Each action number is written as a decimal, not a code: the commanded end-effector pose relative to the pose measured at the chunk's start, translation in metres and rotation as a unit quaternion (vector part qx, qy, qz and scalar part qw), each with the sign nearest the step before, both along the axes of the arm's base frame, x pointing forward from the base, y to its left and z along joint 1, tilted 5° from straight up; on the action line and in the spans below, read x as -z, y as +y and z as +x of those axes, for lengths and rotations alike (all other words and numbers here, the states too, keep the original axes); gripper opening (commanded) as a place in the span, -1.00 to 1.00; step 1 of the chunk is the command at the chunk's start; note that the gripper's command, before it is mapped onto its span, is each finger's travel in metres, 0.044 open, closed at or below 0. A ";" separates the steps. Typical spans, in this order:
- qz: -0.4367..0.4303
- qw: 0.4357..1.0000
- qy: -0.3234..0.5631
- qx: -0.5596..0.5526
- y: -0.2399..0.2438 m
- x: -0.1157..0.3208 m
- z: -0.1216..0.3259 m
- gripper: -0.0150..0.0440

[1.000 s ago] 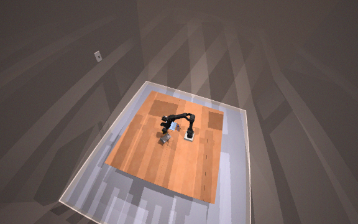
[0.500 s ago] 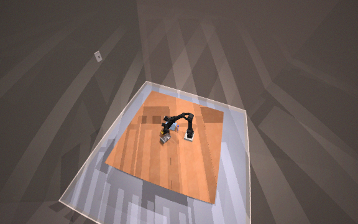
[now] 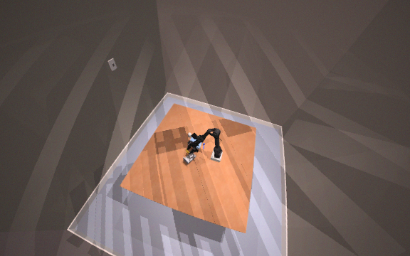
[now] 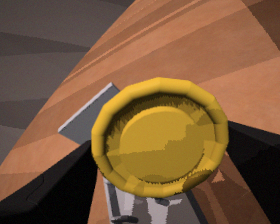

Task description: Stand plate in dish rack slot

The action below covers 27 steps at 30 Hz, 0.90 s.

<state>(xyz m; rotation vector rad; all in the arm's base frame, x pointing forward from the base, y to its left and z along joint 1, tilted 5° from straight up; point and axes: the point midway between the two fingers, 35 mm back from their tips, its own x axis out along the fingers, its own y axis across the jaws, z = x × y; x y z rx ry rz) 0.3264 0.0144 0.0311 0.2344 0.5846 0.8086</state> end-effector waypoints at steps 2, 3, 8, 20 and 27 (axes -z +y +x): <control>0.004 0.996 -0.084 -0.028 -0.001 -0.002 -0.012 -0.49; 0.004 0.994 -0.100 -0.033 -0.001 -0.002 -0.015 -0.49; 0.001 0.982 -0.180 -0.055 -0.002 -0.005 -0.029 -0.49; -0.008 0.950 -0.301 -0.083 -0.001 -0.013 -0.055 -0.49; -0.008 0.950 -0.301 -0.083 -0.001 -0.013 -0.055 -0.49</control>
